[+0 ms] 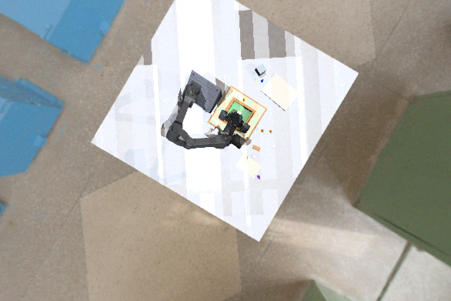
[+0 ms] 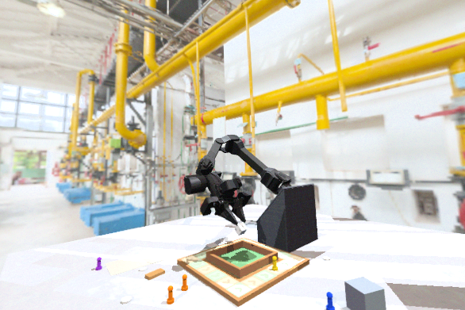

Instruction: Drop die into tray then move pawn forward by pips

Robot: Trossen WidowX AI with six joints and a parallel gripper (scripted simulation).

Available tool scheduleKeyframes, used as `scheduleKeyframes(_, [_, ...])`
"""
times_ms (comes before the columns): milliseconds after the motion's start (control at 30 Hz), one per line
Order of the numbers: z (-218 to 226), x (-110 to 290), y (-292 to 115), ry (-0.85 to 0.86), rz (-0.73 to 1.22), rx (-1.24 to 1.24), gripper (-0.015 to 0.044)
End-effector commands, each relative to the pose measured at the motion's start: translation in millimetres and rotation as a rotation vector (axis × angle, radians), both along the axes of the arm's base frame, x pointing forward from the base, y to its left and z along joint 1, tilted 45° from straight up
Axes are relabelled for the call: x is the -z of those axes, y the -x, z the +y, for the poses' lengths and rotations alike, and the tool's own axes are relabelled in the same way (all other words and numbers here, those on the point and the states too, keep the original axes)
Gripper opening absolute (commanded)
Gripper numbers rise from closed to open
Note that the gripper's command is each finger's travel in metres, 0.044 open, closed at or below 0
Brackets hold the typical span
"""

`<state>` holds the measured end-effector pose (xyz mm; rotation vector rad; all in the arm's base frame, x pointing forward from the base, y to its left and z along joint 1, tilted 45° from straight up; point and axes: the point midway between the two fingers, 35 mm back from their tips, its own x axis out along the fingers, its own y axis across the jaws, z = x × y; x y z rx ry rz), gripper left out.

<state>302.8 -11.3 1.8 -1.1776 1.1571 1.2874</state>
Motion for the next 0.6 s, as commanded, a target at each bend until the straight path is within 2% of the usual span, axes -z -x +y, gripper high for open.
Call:
scheduleKeyframes(0, [2, -2, 0, -0.001, -0.001, 0.000, 0.0236])
scheduleKeyframes(100, [26, -26, 3, -0.007, -0.002, -0.003, 0.0315])
scheduleKeyframes(267, [28, -27, 4, 0.009, 0.004, -0.002, 0.0440])
scheduleKeyframes(333, [24, -13, 6, 0.148, 0.043, 0.010, 0.0440])
scheduleKeyframes(400, [19, 3, 8, 0.363, 0.067, 0.016, 0.0440])
scheduleKeyframes(500, [15, 16, 5, 0.686, 0.021, -0.001, 0.0440])
scheduleKeyframes(567, [16, 18, 1, 0.823, -0.032, -0.018, 0.0440])
